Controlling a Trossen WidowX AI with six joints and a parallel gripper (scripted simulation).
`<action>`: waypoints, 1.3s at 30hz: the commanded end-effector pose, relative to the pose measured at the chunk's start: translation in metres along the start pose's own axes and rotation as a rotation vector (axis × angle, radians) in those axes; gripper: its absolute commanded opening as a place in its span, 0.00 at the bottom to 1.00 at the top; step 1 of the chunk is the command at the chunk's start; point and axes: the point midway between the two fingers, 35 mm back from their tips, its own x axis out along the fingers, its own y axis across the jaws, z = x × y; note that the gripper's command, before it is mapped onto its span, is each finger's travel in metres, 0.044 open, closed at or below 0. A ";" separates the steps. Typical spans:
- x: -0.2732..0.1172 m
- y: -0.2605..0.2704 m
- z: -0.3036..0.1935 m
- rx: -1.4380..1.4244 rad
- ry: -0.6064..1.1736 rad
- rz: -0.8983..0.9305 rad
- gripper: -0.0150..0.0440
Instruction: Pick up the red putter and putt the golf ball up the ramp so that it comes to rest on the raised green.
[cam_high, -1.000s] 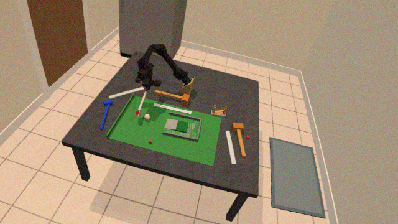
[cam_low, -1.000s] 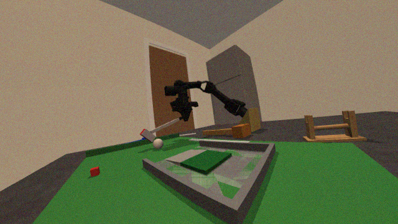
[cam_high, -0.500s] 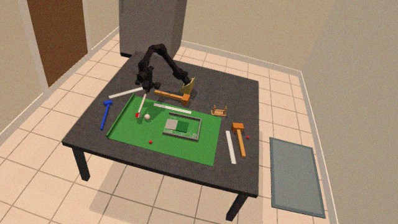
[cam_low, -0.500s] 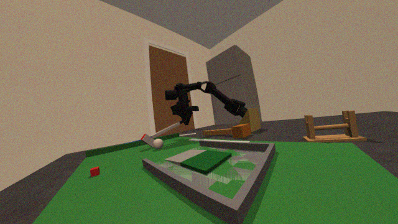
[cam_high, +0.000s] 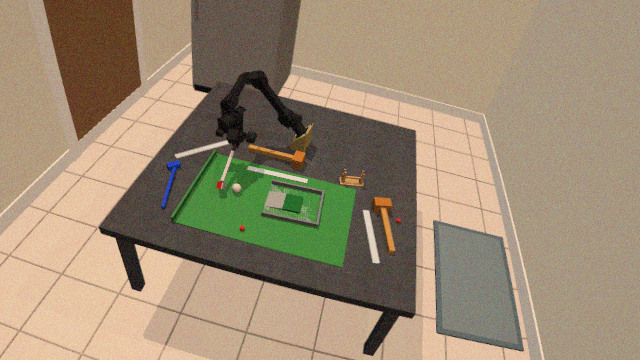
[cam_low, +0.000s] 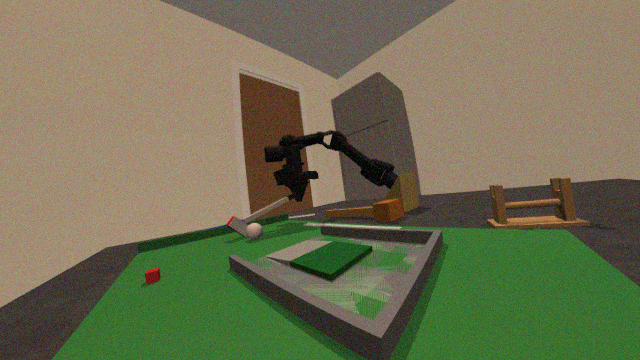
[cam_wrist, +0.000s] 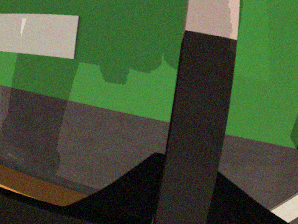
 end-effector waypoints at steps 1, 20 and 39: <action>0.000 -0.018 0.002 0.010 -0.014 -0.002 0.25; 0.002 0.100 0.006 0.007 -0.012 0.011 0.25; -0.050 0.118 0.003 0.005 -0.012 0.009 0.25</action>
